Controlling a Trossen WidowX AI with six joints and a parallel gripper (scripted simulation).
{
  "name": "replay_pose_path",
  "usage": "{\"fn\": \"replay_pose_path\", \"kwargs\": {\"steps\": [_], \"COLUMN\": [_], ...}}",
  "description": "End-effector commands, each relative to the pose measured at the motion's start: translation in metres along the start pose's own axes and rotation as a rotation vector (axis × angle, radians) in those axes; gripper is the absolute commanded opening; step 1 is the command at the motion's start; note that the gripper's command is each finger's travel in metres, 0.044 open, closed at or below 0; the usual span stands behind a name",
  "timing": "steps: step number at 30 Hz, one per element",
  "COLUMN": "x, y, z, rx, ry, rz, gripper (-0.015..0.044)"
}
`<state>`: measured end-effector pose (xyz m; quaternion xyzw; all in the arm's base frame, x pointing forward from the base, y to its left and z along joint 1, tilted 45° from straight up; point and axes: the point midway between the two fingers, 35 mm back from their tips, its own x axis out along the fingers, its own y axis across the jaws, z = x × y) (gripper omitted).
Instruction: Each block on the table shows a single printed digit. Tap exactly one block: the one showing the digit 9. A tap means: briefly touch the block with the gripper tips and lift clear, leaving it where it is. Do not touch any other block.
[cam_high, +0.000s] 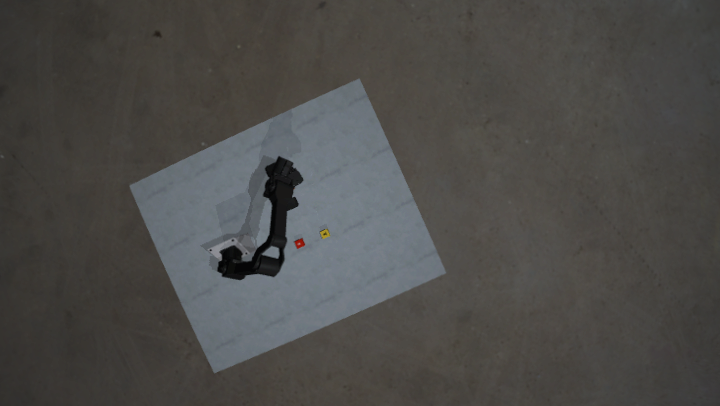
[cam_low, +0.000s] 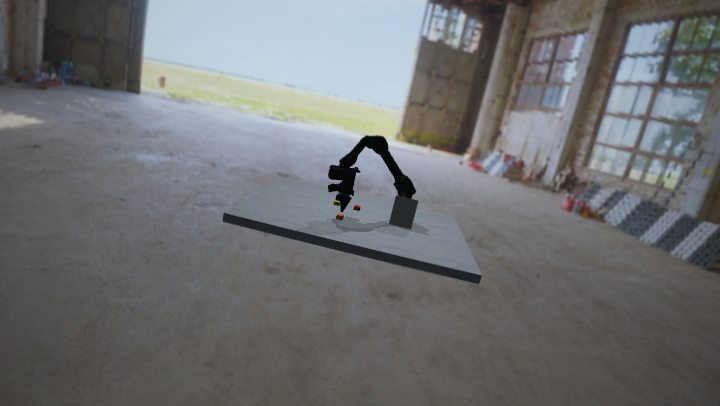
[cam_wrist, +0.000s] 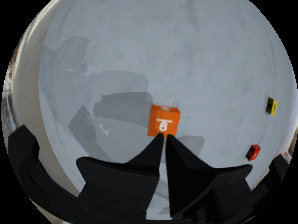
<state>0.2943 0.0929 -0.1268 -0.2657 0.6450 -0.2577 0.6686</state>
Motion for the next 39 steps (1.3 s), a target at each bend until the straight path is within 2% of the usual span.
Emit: {"fn": "replay_pose_path", "kwargs": {"steps": [1,16,19,24,26,32,38,39], "x": [0.008,0.023,-0.004,-0.008,-0.017,-0.088,-0.090,-0.090], "y": [-0.001,-0.001,-0.001,-0.001,0.006,0.050,0.051,0.051], "z": [-0.001,-0.002,-0.001,-0.002,-0.005,-0.050,-0.052,-0.052], "rx": [-0.007,-0.007,-0.006,-0.007,-0.008,-0.010,-0.009,-0.009], "ry": [0.001,0.001,0.001,0.001,0.001,0.004,0.004,0.004], "rz": [-0.006,-0.007,-0.005,-0.005,-0.001,0.003,0.002,0.002], "gripper": [0.0020,0.0020,0.0020,0.0020,0.0072,0.0230,0.0387,0.0387]}}
